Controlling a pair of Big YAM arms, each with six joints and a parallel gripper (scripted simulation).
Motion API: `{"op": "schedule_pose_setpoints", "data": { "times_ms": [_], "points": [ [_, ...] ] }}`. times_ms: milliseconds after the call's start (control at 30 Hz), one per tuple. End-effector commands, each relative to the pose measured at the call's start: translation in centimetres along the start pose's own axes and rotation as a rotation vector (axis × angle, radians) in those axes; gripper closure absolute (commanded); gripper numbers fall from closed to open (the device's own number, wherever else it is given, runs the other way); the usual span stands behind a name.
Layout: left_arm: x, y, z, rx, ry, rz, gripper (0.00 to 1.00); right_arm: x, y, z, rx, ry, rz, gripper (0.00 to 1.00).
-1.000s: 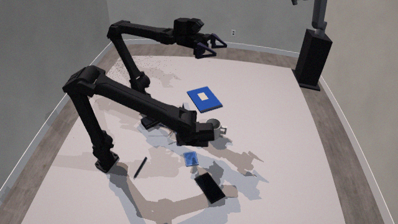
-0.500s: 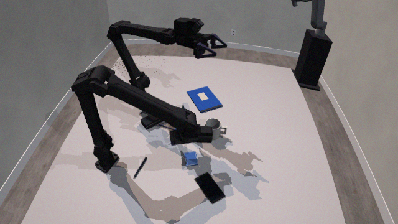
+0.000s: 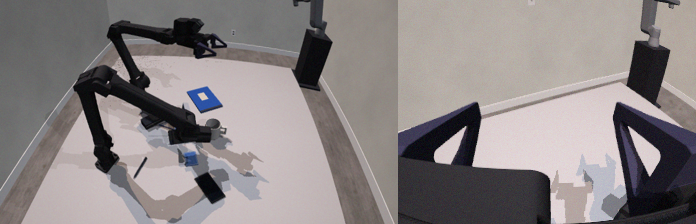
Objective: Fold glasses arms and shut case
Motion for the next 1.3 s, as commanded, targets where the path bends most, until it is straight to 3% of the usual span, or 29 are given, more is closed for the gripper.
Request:
{"op": "schedule_pose_setpoints", "data": {
  "times_ms": [0, 1267],
  "points": [
    [0.2, 0.6, 1.1, 0.013, 0.012, -0.006, 0.0, -0.2, 1.3, 0.5, -0.005, 0.014, -0.01, 0.04],
    [0.2, 0.6, 1.1, 0.013, 0.012, -0.006, 0.0, -0.2, 5.4, 0.5, -0.006, 0.009, -0.003, 0.04]
  ]
}}
Point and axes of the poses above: on each arm, the point where the finger pads meet when closed, its own y axis out along the fingers, its own x axis across the jaws, z = x × y, the point moved 3 cm from there along -y, back along the fingers, and after that the axes turned 9 degrees about -y, right-handed, at the moved point
